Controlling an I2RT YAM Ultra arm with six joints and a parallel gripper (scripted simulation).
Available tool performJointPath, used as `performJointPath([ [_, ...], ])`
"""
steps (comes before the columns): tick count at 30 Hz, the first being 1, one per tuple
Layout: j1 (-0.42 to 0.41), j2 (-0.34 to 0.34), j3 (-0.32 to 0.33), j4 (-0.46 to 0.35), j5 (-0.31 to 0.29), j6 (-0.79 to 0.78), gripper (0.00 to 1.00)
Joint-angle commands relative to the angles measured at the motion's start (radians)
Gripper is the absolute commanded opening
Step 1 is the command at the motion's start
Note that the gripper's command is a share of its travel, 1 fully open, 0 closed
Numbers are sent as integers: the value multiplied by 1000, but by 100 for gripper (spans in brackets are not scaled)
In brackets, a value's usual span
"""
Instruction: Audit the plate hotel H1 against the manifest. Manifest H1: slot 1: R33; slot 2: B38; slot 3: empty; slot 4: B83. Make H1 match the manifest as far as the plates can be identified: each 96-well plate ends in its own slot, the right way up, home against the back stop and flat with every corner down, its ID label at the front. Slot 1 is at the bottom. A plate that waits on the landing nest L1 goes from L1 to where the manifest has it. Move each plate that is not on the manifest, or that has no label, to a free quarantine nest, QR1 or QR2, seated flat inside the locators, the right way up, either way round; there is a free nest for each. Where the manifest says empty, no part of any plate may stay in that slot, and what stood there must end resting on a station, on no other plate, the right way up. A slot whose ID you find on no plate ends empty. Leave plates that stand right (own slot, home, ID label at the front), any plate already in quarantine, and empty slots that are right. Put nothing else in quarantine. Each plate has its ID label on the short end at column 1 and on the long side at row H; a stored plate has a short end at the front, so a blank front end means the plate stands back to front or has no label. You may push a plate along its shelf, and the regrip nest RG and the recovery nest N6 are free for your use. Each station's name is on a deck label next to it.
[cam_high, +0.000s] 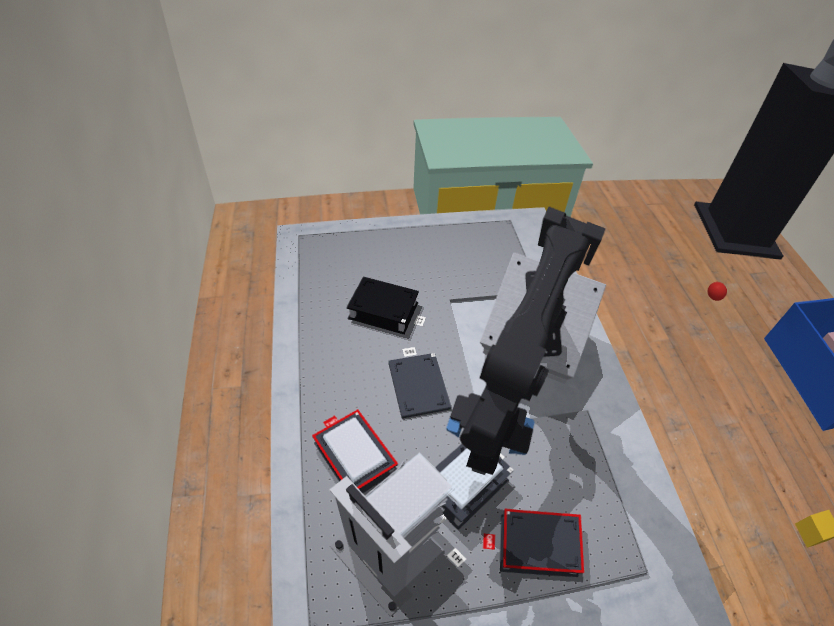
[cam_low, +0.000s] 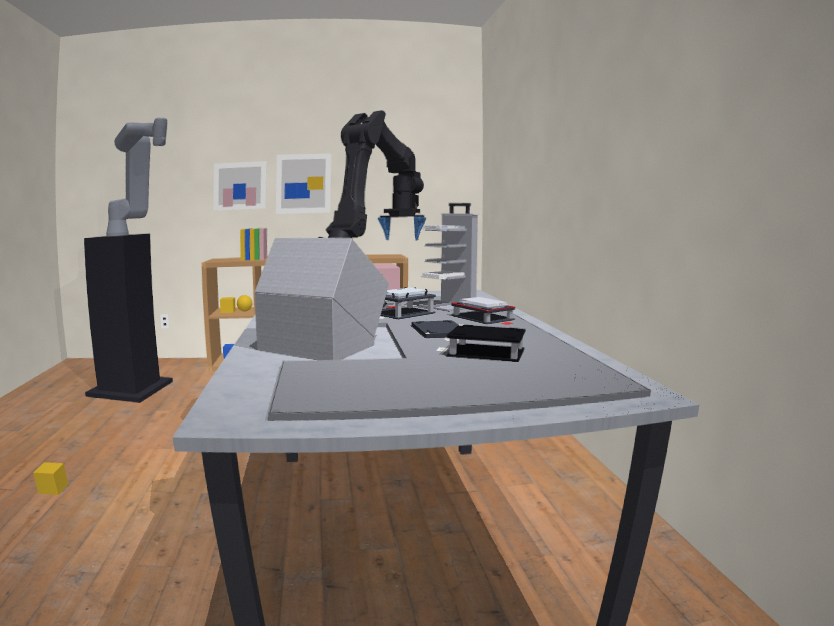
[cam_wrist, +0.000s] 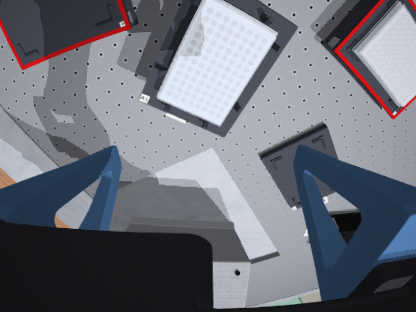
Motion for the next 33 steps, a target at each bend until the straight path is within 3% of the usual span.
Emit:
performJointPath([
  [1,-53,-46,-23,17,-48,54,100],
  [3,-86,-52,-32,19,-66,73,100],
  [5,-87,-53,-7,19,-67,118,100],
  [21,-78,-53,-8,12,-65,429,100],
  [23,-68,-48,-54,45,-61,431,100],
  [33,-56,15,-130,148,-49,439,100],
])
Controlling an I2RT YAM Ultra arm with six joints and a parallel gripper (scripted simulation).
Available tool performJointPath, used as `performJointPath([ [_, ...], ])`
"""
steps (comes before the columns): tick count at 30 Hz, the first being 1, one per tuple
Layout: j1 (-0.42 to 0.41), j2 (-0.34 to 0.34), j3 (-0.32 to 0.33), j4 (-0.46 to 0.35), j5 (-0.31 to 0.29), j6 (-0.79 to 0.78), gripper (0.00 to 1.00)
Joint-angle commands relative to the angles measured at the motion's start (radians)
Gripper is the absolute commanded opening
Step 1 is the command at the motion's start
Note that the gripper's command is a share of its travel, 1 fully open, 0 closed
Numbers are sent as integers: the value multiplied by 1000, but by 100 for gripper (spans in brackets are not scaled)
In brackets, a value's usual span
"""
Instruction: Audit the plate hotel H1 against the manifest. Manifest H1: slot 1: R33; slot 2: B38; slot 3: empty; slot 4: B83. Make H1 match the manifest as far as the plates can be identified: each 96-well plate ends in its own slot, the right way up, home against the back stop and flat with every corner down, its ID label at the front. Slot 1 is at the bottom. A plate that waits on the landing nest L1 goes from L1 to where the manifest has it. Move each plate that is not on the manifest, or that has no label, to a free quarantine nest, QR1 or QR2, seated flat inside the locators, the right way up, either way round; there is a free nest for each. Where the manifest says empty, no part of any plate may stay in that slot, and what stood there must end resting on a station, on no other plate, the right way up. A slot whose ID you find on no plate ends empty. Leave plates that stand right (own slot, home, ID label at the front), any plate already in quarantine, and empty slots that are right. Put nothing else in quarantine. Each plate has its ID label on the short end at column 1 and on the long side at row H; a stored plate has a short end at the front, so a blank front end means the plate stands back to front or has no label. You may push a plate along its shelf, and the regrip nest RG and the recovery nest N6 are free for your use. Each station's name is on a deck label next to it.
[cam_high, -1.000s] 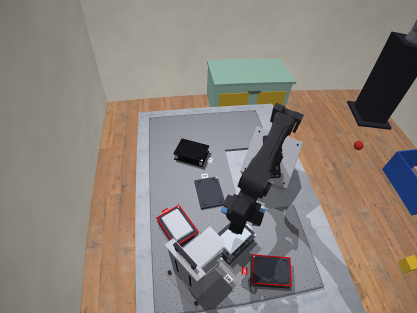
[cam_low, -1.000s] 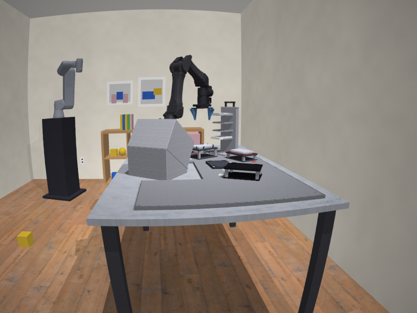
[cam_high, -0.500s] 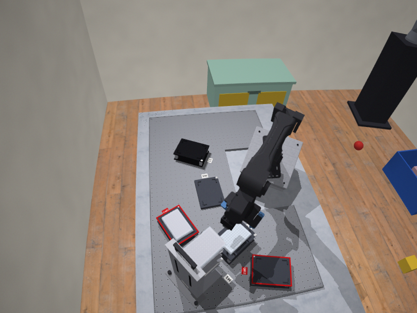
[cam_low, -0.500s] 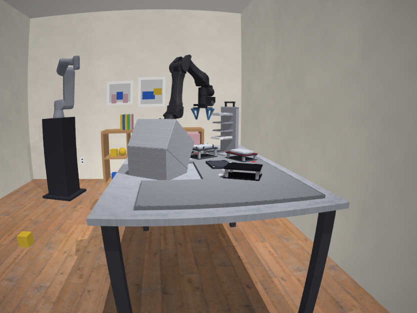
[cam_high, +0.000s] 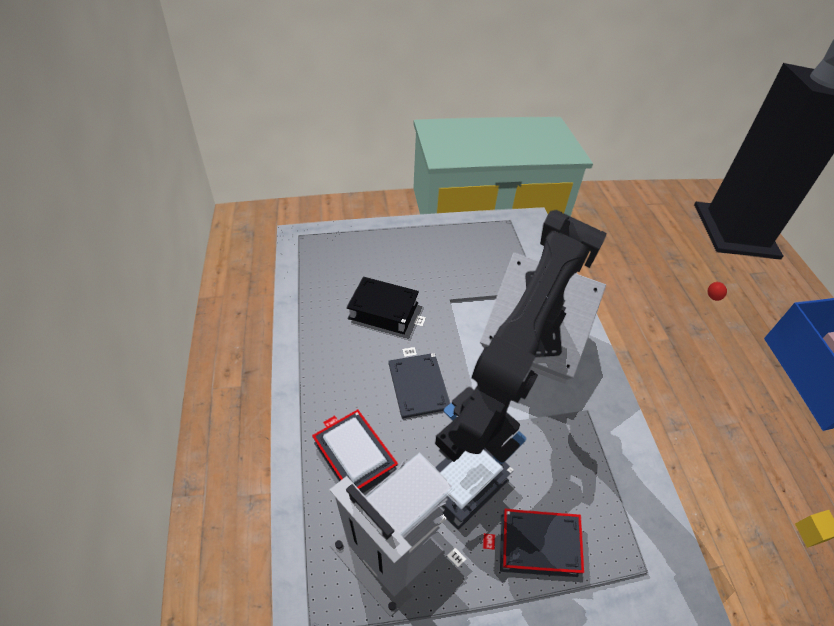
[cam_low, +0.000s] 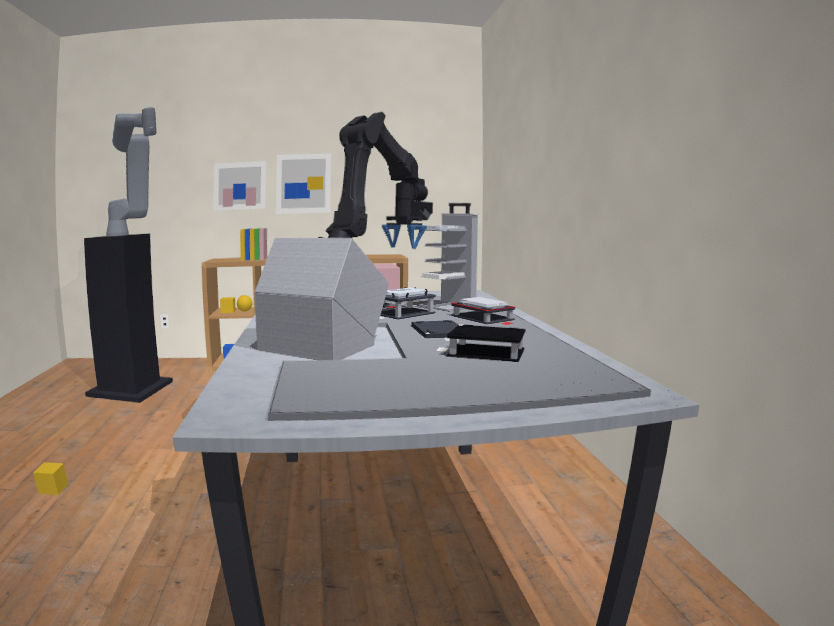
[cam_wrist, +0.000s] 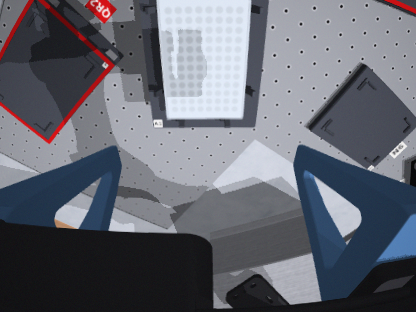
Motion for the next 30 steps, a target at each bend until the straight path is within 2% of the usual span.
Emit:
performJointPath([
  [1,11,20,-36,71,10,14,100],
  [9,20,58,-101,174,15,21,100],
  [11,20,58,-101,174,15,21,100],
  [12,16,30,-100,188,15,20,100],
  [13,19,67,-115,200,16,21,100],
  [24,30,142,-185,342,20,29,100],
  [25,27,144,-187,347,21,28,100],
  [26,26,118,-155,347,21,28,100],
  [30,26,108,-151,347,21,27,100],
])
